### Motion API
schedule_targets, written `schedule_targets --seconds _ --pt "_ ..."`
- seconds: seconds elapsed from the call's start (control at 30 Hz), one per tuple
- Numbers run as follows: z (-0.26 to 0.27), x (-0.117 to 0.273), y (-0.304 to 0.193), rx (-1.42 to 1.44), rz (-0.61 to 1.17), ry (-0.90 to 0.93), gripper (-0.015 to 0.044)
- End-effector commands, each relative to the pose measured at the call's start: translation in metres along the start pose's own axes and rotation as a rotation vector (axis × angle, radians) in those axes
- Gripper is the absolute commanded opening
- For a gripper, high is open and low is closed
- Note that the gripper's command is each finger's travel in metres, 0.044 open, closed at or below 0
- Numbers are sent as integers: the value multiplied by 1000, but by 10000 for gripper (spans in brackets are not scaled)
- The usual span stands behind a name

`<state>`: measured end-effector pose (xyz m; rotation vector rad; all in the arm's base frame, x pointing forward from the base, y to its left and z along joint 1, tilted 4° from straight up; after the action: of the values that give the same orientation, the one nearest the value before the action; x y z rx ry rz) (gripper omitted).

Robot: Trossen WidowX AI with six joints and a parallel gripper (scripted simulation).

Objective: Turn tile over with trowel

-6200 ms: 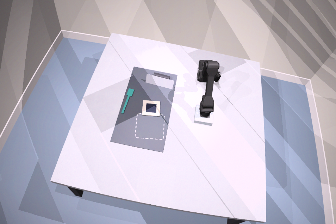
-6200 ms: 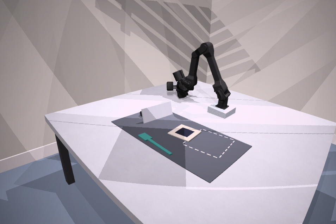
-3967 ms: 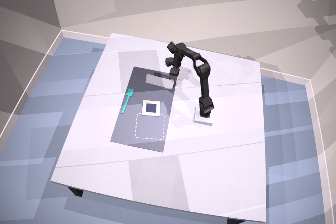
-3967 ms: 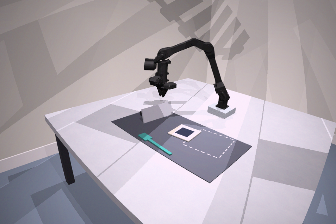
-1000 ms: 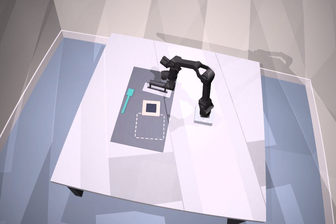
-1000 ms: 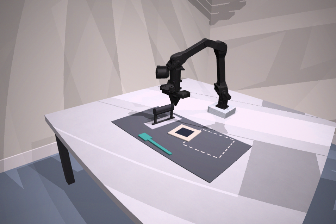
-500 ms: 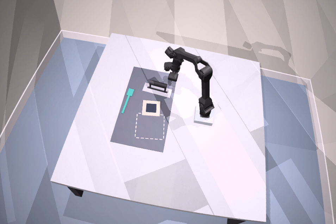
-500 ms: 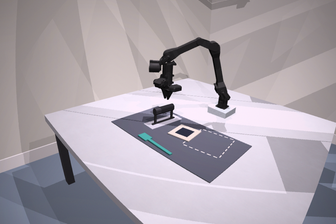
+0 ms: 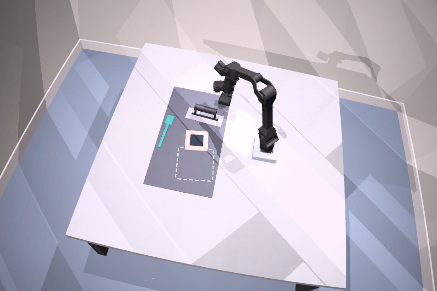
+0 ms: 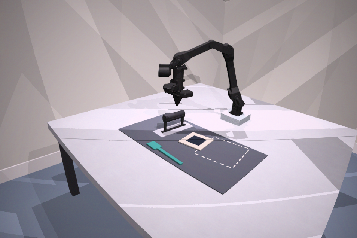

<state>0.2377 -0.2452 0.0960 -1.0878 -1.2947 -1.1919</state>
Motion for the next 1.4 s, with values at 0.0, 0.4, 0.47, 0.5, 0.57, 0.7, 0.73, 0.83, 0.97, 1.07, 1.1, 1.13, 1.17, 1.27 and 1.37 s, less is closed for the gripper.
schedule_targets --seconds 0.0,0.4,0.47,0.5,0.57,0.7,0.73,0.83,0.97,1.07,1.1,1.13,1.17,1.27,1.37 --pt "0 0 0 0 0 0 0" --pt "0 0 0 0 0 0 100" --pt "0 0 0 0 0 0 100" --pt "0 0 0 0 0 0 100" --pt "0 0 0 0 0 0 100" --pt "0 0 0 0 0 0 100" --pt "0 0 0 0 0 0 100" --pt "0 0 0 0 0 0 100" --pt "0 0 0 0 0 0 100" --pt "0 0 0 0 0 0 100" --pt "0 0 0 0 0 0 74" --pt "0 0 0 0 0 0 48" --pt "0 0 0 0 0 0 21" --pt "0 0 0 0 0 0 0" --pt "0 0 0 0 0 0 0"
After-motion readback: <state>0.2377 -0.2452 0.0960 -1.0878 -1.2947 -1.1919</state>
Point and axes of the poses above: the point midway between the two fingers, 35 mm back from their tips, its own x axis back along the fingers, its own z axis across the jaws, y = z × x, the point moved 1 cm from there along x, back along the fingers, and after that the axes turned 14 degrees about x, right-handed, at the moved point
